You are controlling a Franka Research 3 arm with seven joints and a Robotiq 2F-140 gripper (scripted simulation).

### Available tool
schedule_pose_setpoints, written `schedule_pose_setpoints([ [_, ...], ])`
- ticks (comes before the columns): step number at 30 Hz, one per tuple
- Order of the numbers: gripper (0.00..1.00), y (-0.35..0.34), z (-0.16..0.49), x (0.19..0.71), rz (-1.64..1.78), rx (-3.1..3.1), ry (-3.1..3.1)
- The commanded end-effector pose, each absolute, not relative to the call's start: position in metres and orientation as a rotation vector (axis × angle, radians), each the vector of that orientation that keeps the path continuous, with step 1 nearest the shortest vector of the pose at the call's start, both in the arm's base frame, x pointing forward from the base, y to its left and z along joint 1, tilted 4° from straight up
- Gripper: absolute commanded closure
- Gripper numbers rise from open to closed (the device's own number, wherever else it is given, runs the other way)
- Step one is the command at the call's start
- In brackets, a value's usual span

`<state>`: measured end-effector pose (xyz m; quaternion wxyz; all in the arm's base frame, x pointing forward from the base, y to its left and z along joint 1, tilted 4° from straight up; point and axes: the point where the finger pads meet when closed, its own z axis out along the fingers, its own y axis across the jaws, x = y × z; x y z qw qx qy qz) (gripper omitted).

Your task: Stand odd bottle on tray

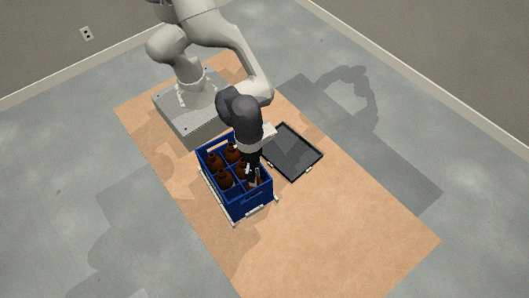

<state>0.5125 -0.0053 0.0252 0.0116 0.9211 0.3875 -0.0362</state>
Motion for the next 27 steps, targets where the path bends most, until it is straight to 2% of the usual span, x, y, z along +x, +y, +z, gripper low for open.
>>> schedule_pose_setpoints([
  [1,0.9,-0.0051,0.0241,0.512,-0.113,2.873,1.212],
  [26,0.9,-0.0051,0.0241,0.512,-0.113,2.873,1.212],
  [27,0.56,-0.0051,0.0241,0.512,-0.113,2.873,1.212],
])
